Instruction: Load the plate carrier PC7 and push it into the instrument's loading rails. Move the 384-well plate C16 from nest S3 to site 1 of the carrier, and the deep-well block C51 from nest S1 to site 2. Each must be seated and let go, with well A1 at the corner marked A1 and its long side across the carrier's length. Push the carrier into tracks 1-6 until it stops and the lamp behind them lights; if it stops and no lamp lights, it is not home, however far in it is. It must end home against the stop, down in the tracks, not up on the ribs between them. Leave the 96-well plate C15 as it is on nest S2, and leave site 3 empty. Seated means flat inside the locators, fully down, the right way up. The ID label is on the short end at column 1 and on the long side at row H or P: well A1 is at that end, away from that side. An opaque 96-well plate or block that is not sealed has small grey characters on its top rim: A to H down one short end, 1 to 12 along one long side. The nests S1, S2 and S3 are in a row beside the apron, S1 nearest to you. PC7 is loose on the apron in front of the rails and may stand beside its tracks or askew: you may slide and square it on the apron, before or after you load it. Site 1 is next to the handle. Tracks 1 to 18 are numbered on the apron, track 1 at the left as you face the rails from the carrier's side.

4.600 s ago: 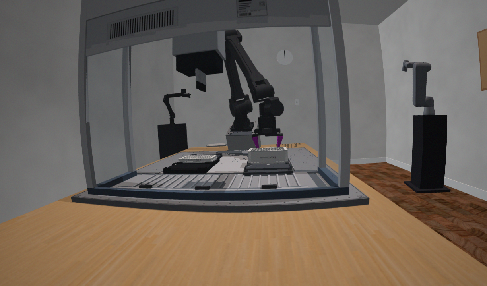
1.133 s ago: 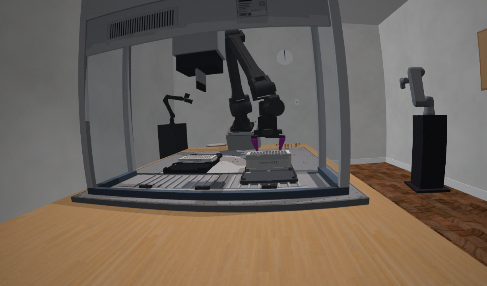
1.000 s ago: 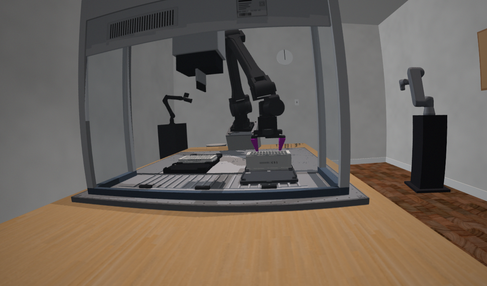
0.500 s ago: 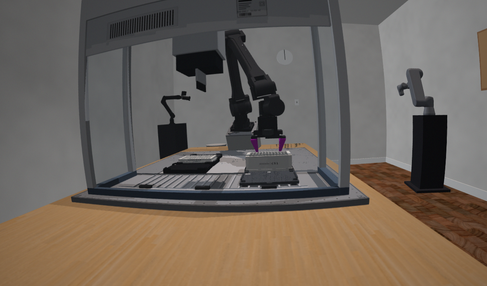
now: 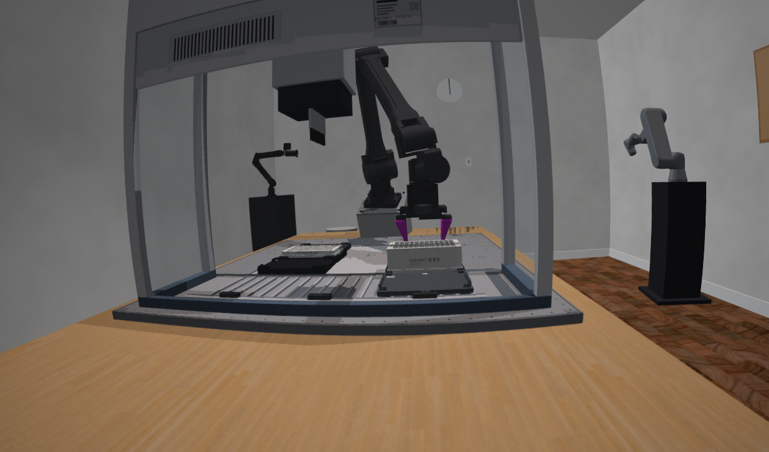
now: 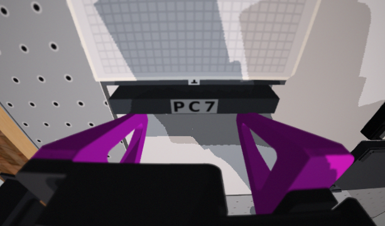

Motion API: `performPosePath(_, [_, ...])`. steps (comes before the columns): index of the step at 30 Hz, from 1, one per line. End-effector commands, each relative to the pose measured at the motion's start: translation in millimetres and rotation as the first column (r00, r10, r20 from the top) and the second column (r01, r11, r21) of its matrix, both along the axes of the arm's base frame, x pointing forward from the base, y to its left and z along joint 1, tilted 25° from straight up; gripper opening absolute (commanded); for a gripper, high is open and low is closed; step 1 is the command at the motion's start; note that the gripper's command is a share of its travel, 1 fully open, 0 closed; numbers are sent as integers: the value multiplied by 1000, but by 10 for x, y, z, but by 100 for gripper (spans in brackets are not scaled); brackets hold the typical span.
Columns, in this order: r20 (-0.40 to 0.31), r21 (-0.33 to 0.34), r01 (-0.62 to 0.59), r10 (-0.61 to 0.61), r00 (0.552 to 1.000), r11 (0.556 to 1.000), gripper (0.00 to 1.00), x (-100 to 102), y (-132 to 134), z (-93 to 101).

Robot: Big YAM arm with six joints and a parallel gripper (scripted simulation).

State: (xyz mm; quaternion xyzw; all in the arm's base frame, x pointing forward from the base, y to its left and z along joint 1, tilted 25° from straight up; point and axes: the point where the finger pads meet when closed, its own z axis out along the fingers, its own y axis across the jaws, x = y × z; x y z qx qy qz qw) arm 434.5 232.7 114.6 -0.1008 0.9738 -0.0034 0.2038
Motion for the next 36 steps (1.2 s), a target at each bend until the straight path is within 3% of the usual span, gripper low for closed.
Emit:
performPosePath(1, [69,33,12,-14,998,999,80,349,58,311])
performPosePath(36, [71,32,9,-12,997,999,80,623,112,455])
